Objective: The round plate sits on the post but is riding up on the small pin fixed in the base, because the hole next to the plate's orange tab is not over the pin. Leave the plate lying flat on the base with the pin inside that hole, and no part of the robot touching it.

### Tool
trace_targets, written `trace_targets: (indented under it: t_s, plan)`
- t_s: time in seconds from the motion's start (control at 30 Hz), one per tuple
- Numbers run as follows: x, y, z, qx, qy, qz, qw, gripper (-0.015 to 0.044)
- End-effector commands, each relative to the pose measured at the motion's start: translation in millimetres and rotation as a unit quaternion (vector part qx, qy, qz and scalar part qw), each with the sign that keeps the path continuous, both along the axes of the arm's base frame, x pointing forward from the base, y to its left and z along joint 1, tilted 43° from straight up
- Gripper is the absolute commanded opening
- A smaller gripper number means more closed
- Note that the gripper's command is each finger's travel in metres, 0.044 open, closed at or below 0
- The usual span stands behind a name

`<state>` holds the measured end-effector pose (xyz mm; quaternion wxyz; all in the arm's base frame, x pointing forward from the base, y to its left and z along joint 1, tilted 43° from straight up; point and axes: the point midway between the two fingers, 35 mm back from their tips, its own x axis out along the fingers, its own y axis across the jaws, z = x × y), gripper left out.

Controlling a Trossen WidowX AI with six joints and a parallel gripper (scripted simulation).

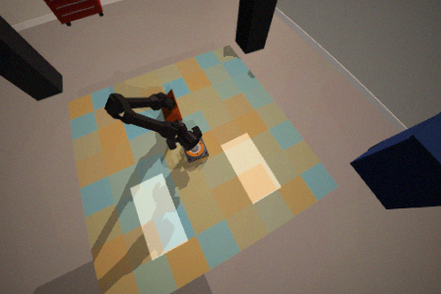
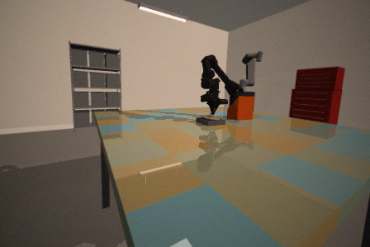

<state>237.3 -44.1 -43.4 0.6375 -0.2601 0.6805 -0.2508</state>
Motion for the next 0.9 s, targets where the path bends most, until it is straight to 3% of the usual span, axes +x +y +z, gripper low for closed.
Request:
trace_targets:
  t_s: [0.0, 0.87]
  plan:
    - [8, -4, 5, -0.002, -0.006, 0.001, 1.000, 0.0000]
    - [26, -11, 15, -0.003, -0.006, 0.001, 1.000, 0.0000]
